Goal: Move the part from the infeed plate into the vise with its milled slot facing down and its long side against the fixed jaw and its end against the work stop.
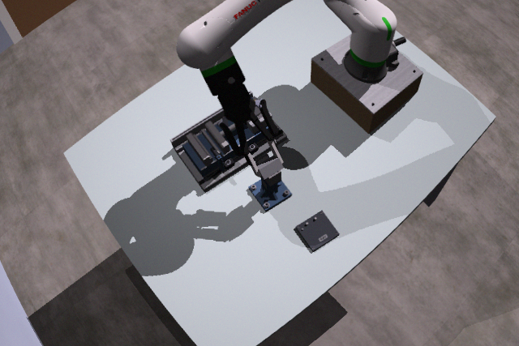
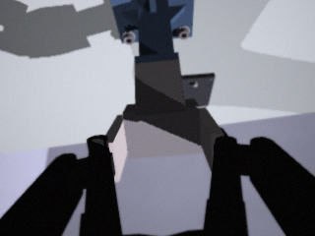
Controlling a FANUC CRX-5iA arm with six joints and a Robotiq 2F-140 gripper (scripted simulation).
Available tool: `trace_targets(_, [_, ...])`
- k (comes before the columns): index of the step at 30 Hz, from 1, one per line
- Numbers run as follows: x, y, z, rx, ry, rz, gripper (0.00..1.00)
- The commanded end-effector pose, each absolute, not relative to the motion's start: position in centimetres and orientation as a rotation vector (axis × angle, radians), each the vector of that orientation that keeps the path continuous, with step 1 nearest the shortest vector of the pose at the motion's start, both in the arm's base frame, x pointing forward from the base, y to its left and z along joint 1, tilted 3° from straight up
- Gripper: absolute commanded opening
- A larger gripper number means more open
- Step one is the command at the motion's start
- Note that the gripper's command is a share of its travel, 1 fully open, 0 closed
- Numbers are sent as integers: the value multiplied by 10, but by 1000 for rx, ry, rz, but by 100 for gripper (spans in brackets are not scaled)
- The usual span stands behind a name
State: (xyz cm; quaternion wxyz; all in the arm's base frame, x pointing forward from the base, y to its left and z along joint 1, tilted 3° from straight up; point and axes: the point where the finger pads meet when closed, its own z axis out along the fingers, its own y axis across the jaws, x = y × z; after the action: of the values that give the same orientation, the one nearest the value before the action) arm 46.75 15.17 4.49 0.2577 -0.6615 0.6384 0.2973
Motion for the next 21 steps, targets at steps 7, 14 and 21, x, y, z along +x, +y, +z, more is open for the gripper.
trace_targets(7, [468,152,46,-1794,1731,806,0])
trace_targets(14, [468,152,48,-1794,1731,806,0])
trace_targets(21, [468,152,49,-1794,1731,806,0])
